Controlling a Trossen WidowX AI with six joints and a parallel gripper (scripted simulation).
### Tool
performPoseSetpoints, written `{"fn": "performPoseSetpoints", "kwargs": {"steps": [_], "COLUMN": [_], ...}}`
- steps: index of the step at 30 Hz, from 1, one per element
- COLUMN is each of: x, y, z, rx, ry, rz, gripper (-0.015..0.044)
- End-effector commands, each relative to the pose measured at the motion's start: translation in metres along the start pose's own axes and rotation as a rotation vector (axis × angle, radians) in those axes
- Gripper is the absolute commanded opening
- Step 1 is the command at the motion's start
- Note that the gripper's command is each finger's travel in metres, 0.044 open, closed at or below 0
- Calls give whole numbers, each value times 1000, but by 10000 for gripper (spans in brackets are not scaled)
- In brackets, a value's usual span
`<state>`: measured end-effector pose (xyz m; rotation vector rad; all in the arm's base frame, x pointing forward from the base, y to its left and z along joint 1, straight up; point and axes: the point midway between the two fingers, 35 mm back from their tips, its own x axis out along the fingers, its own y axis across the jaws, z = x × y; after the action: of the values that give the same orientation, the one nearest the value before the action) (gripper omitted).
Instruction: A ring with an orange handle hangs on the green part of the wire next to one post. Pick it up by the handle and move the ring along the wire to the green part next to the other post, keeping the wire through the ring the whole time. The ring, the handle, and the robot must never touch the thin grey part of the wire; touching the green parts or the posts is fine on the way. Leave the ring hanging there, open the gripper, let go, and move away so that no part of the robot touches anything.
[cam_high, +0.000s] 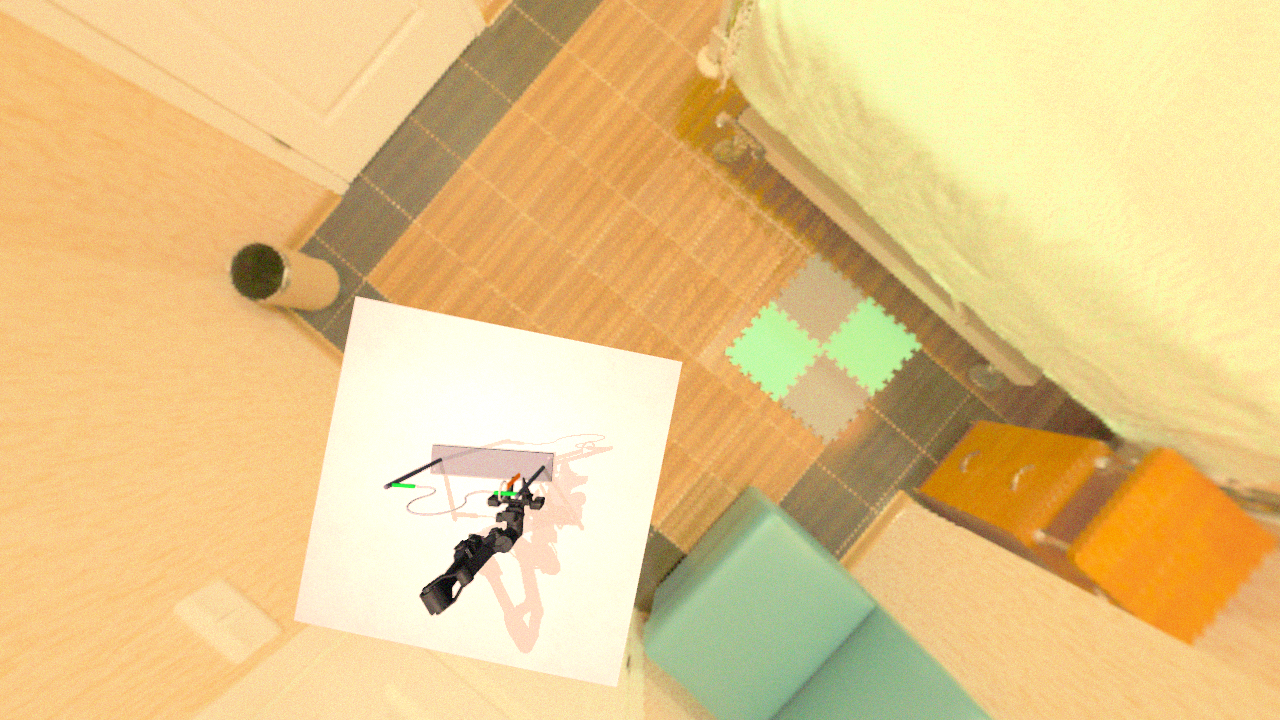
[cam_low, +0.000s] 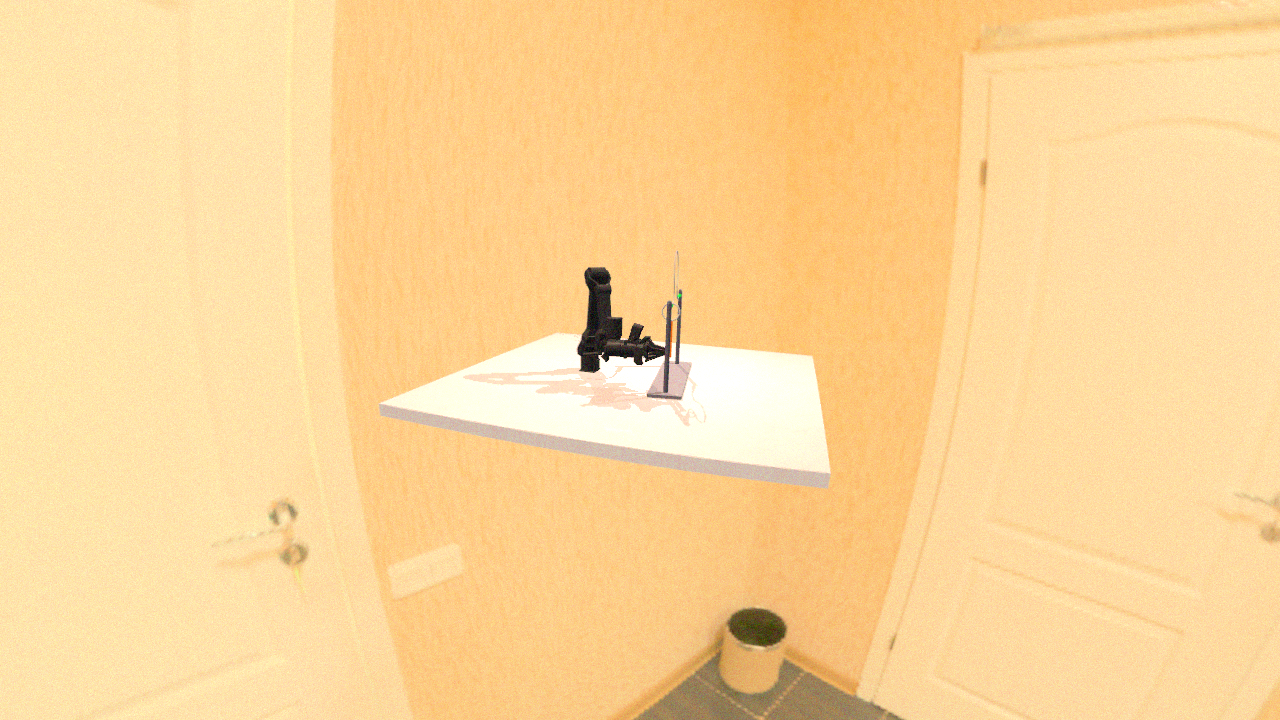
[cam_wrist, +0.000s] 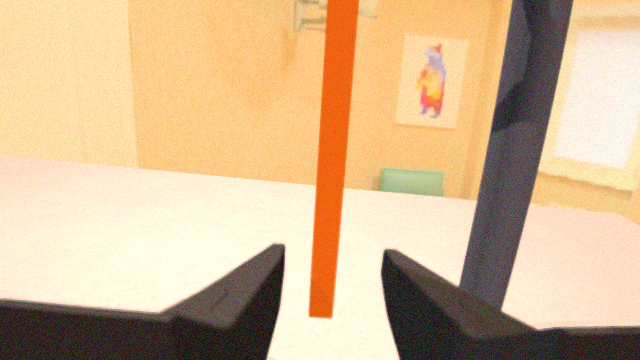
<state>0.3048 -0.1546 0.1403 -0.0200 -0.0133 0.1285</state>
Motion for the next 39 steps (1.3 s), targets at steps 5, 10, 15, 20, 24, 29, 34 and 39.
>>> {"fn": "performPoseSetpoints", "kwargs": {"steps": [5,10,15,20,24,29,34,39], "x": [14,22,30,33,33,33,33,33], "y": [1,1,3,3,3,3,3,4], "z": [0,0,0,0,0,0,0,0], "rx": [4,4,4,4,4,4,4,0], "ry": [-1,-1,-2,-2,-2,-2,-2,-3], "rz": [-1,-1,-1,-1,-1,-1,-1,3], "gripper": [160,160,160,160,160,160,160,107]}}
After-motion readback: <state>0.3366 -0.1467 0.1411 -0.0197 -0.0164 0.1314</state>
